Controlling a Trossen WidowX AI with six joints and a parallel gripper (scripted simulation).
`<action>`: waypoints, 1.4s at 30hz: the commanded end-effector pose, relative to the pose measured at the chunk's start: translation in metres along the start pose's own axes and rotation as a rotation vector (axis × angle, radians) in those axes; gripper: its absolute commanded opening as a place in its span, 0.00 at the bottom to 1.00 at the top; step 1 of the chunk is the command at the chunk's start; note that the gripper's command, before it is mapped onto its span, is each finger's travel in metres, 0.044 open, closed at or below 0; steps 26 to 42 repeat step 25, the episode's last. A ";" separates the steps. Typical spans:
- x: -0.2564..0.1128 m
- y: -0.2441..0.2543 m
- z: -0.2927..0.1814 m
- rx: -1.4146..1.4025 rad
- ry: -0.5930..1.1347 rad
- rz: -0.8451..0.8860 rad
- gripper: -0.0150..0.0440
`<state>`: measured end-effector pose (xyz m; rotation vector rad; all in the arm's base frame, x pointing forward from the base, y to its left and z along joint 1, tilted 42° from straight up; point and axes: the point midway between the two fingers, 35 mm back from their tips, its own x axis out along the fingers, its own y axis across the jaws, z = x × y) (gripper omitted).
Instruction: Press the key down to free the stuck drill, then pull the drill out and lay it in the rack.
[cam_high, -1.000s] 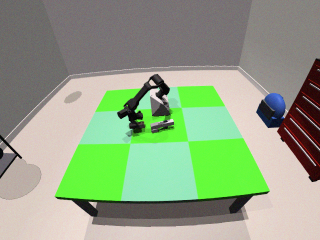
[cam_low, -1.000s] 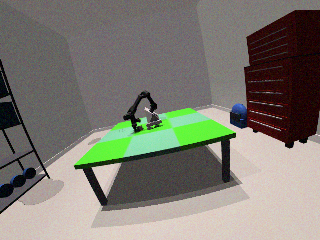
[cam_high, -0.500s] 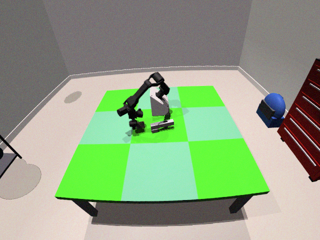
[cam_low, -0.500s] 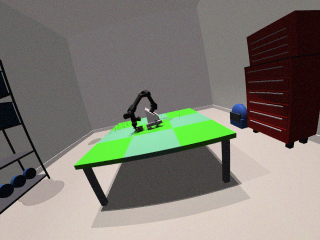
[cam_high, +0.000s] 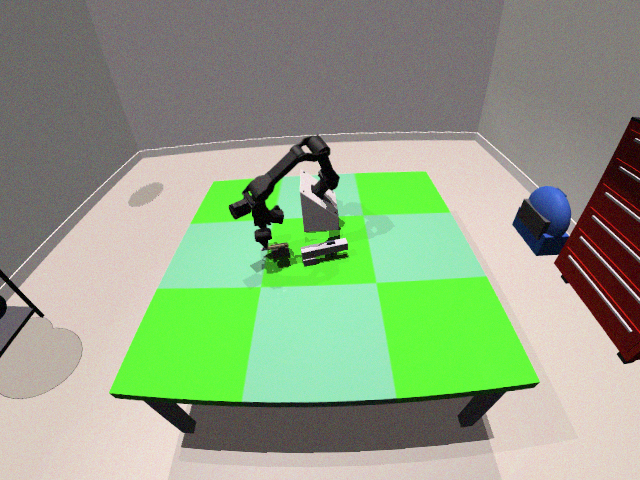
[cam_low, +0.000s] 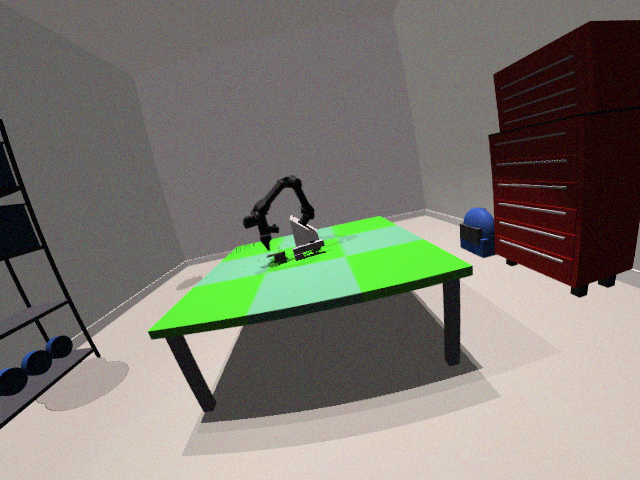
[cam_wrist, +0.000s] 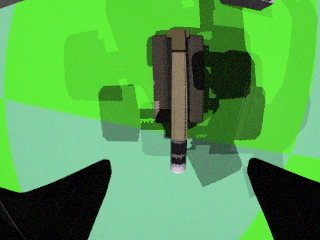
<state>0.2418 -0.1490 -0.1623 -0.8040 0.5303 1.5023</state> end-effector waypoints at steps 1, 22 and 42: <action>-0.006 0.000 -0.003 0.039 0.019 0.000 1.00; -0.205 0.038 -0.034 0.916 0.527 -0.223 1.00; -0.232 0.050 -0.033 1.054 0.588 -0.283 1.00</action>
